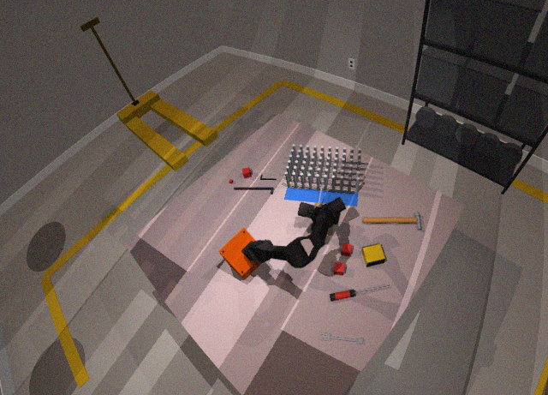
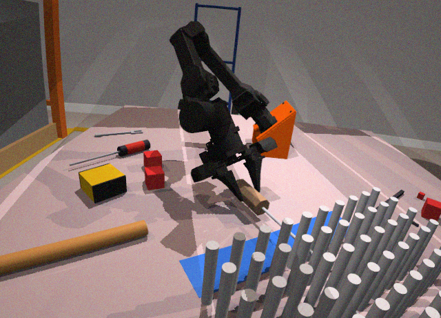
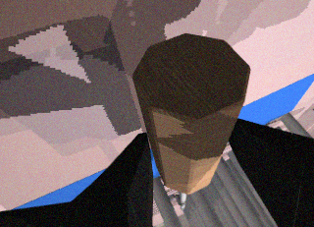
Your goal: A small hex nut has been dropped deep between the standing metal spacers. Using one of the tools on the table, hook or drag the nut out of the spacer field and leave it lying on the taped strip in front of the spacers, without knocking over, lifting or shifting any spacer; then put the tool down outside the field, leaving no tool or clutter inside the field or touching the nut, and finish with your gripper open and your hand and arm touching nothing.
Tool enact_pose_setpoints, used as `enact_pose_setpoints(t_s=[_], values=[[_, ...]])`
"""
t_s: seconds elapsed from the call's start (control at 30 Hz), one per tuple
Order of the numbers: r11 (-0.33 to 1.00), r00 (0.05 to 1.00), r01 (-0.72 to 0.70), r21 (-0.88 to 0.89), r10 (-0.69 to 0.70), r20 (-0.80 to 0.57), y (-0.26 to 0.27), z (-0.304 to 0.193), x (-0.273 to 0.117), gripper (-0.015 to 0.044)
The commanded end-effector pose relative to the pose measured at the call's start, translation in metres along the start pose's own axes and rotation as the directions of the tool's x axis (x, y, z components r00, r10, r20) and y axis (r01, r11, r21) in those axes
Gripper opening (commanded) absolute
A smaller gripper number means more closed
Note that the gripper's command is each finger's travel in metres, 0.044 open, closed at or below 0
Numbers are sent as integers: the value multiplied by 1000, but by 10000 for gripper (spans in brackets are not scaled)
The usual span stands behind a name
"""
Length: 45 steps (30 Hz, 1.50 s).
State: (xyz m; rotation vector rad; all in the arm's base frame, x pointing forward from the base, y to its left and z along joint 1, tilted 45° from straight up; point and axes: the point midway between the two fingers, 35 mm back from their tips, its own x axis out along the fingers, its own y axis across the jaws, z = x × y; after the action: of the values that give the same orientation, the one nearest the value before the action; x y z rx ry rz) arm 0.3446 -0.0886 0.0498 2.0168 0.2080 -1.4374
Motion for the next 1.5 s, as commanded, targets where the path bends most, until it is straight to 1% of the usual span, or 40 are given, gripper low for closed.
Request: enact_pose_setpoints(t_s=[0.0, 1.47], values=[[1000, 1000, -5, 4, 5, -6, 1, -5, 1, 0], [1000, 1000, -6, 5, 6, -8, 2, -31, 18, 0]])
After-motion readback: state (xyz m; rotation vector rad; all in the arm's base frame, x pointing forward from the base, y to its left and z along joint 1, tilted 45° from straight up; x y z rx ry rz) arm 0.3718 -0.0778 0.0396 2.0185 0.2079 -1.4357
